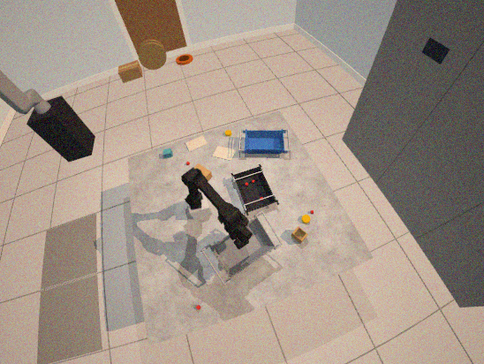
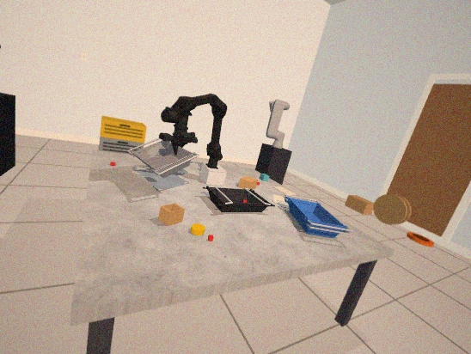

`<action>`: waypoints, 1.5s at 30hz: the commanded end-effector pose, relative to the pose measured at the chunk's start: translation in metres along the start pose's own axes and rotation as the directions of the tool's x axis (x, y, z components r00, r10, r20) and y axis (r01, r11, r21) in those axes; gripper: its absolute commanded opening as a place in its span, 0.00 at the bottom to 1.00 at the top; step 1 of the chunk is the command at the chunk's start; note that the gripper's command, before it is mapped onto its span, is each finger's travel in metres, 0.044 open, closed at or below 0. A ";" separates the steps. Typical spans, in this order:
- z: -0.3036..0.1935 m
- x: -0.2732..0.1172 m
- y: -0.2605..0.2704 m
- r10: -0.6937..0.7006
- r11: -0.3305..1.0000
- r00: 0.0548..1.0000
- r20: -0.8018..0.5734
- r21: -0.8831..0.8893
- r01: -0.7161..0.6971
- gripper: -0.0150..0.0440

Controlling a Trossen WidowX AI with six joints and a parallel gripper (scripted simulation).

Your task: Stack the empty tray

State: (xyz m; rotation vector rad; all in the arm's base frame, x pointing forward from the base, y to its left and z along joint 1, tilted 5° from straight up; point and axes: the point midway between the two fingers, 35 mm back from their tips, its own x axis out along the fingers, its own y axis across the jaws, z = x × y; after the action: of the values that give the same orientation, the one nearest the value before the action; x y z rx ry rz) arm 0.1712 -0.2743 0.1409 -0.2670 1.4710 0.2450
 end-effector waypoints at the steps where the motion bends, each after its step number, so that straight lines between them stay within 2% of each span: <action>1: 0.015 -0.006 0.002 -0.025 0.998 1.000 0.002 -0.060 0.025 0.25; 23: 0.090 -0.004 0.037 -0.019 0.935 1.000 0.002 -0.355 0.019 0.25; 45: 0.153 -0.003 0.089 -0.016 0.786 1.000 0.005 -0.618 0.016 0.25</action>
State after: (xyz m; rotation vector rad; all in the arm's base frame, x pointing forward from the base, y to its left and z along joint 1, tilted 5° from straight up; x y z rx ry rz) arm 0.2808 -0.1499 0.1478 -0.7583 1.3698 0.7079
